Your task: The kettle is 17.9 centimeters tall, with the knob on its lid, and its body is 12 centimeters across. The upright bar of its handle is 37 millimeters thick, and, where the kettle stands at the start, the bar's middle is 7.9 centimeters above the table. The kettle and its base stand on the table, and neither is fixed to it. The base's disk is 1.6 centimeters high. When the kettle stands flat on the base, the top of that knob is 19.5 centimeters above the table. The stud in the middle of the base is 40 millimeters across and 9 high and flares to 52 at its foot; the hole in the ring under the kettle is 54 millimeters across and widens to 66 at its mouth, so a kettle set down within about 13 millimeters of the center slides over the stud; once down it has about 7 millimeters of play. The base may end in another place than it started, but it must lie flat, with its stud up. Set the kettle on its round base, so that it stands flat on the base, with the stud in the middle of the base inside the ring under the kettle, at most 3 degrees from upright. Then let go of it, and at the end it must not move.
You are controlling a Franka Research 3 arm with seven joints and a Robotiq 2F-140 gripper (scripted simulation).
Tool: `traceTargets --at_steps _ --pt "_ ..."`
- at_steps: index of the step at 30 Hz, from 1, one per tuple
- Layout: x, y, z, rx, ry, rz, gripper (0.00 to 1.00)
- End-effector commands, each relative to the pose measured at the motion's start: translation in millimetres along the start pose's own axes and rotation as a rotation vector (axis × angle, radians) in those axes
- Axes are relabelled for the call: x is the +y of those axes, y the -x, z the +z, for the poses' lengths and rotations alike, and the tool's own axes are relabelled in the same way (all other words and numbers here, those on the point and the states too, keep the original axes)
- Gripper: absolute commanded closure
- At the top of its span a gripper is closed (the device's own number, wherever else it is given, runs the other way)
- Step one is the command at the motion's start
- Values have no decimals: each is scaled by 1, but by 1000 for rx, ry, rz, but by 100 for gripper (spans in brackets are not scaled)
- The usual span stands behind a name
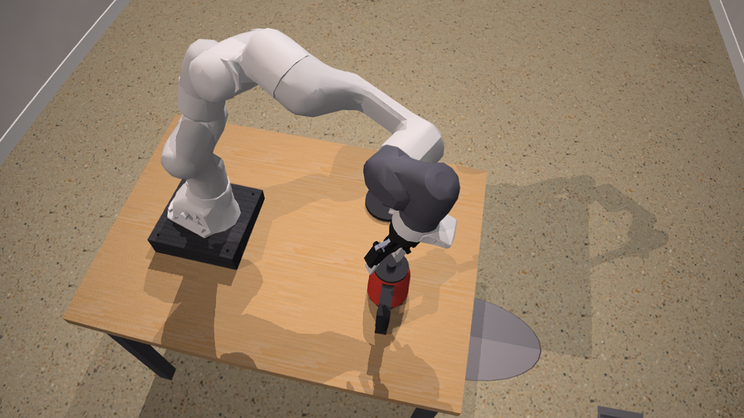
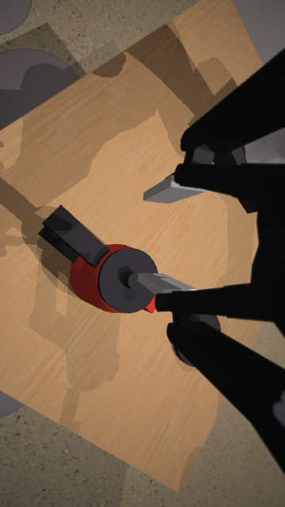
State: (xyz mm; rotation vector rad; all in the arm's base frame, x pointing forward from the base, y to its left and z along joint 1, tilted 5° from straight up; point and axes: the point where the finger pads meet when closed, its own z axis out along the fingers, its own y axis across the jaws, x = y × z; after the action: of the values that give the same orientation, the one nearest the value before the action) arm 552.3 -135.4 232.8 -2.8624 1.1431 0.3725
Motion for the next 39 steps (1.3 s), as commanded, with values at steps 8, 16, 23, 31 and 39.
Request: traceTargets --at_steps 8,16,23,31,39 --pt "-3 -22 -5 92 -142 473 53" --pt "-3 -22 -5 136 -184 661 53" --pt "-3 -22 -5 142 -187 680 53" --pt "-3 -22 -5 142 -187 680 53" --pt "-3 -22 -5 142 -187 680 53"
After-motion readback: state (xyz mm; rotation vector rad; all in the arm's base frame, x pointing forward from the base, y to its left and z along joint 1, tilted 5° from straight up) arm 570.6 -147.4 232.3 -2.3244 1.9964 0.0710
